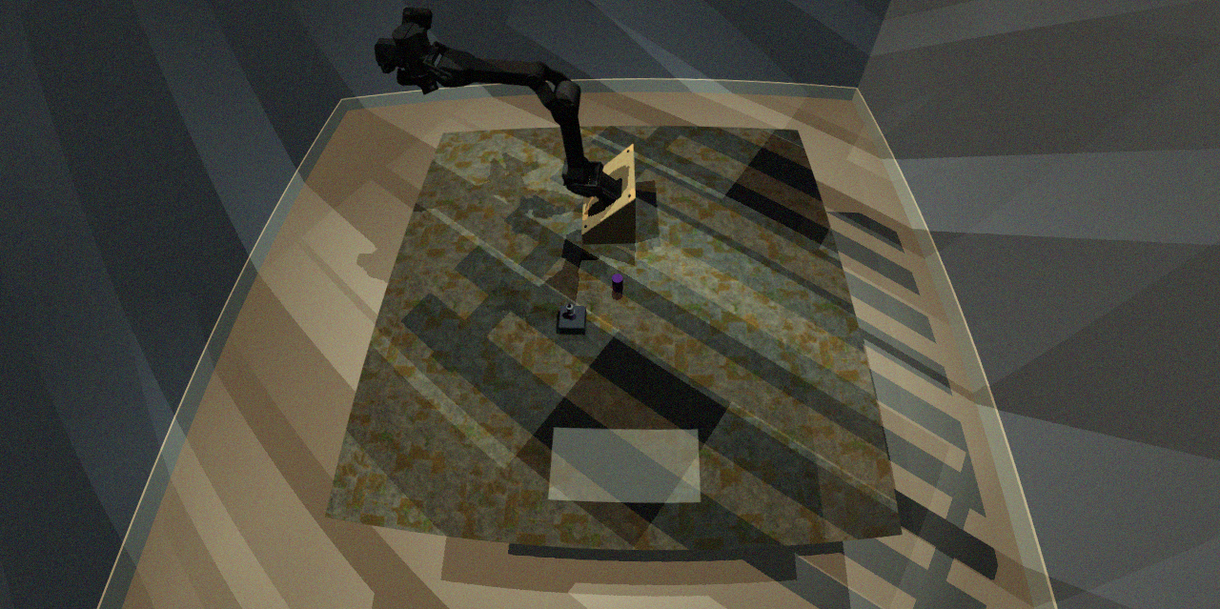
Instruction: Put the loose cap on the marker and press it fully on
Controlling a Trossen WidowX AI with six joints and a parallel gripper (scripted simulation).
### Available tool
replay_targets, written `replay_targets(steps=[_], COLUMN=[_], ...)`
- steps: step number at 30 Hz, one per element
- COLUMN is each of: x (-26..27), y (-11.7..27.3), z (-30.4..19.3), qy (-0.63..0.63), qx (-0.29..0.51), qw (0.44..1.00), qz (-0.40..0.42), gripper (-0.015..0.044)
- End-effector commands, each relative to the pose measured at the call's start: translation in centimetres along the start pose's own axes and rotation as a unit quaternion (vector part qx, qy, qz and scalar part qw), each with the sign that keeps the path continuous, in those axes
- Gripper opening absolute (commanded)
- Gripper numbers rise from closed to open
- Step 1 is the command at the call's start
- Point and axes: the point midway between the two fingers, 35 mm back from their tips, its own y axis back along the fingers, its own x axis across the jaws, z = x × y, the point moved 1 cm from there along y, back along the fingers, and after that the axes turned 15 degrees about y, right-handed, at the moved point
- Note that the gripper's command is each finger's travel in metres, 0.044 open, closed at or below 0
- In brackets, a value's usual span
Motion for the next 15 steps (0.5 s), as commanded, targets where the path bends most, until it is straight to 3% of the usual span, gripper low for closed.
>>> replay_targets(steps=[1, 9, 15], x=[6.3, 15.7, 22.8], y=[-0.7, 1.9, 6.3], z=[2.3, 6.5, 9.0], qy=[-0.013, -0.039, -0.042], qx=[-0.039, -0.116, -0.151], qw=[0.995, 0.965, 0.927], qz=[0.086, 0.233, 0.341], gripper=[0.024, 0.024, 0.024])
